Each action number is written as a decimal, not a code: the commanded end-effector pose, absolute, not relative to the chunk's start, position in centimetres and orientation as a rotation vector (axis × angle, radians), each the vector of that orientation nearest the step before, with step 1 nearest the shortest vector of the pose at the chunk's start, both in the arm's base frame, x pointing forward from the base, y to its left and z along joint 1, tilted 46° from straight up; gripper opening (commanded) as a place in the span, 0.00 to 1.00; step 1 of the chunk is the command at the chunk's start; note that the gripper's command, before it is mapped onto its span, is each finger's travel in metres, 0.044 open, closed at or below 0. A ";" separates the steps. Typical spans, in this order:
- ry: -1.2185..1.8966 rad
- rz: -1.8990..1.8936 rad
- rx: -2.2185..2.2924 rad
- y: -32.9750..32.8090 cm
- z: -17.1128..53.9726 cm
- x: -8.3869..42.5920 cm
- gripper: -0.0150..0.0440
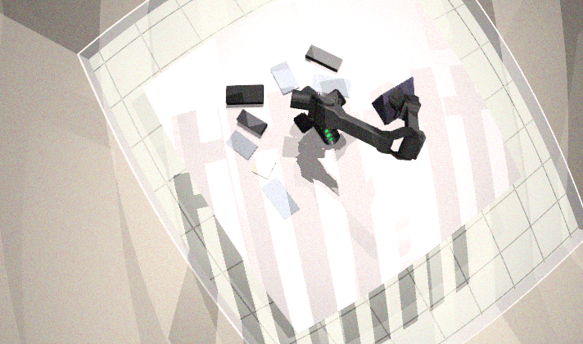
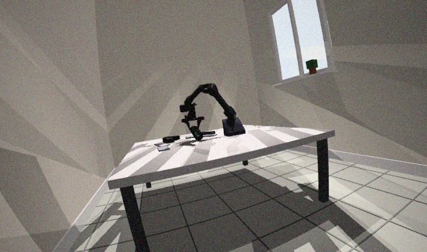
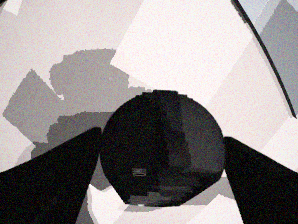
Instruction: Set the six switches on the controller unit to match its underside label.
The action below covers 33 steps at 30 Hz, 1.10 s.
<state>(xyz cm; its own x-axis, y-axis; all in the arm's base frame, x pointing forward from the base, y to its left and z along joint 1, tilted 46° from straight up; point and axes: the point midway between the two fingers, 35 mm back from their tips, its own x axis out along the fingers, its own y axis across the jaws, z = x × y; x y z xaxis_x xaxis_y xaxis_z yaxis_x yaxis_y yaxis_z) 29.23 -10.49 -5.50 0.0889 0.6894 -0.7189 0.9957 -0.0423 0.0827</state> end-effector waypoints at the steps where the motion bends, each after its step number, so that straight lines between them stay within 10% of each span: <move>1: 1.690 -0.667 1.795 -9.6 -5.9 29.3 0.83; 33: 1.689 -0.666 1.795 -9.1 -8.3 29.5 0.83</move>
